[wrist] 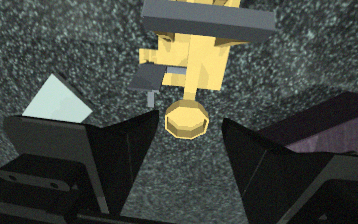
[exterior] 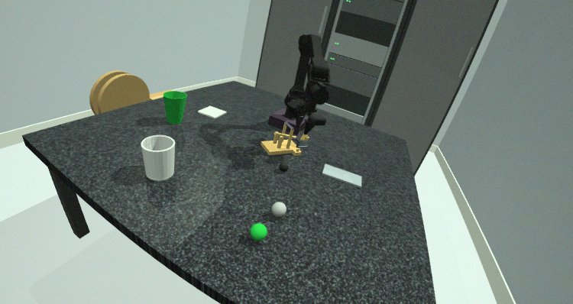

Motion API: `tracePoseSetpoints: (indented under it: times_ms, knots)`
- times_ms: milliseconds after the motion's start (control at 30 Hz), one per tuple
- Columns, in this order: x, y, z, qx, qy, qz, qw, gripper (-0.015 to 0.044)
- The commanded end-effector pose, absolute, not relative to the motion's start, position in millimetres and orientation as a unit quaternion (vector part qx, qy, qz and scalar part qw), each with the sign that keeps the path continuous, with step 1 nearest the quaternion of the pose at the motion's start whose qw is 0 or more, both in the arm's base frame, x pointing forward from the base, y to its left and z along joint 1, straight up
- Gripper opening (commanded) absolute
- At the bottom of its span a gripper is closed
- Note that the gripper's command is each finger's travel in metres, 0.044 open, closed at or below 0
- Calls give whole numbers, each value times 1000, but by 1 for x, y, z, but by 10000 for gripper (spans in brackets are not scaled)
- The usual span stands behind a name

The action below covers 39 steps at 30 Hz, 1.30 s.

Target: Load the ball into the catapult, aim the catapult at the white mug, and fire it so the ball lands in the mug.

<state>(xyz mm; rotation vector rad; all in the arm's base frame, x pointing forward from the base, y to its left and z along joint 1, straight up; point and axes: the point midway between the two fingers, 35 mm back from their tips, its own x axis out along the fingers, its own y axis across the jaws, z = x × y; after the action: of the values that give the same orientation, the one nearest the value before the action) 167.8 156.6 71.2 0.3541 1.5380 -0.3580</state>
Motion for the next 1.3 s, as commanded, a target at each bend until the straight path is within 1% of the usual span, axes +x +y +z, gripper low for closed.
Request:
tracePoseSetpoints:
  times_ms: [0,100,200,233,300,467,533,667,800,1267]
  knots:
    - [173,161,101,161,685,-154,694,368]
    - [172,162,142,163,683,-152,695,440]
    - [168,159,175,165,683,-151,696,440]
    - [174,161,147,164,684,-153,695,440]
    - [190,156,144,164,683,-153,695,440]
    - [250,121,129,163,682,-153,696,440]
    - [265,109,125,163,682,-154,697,440]
    - [267,108,121,163,681,-154,697,440]
    - [268,108,80,163,681,-154,697,440]
    - [269,108,62,163,681,-154,697,440]
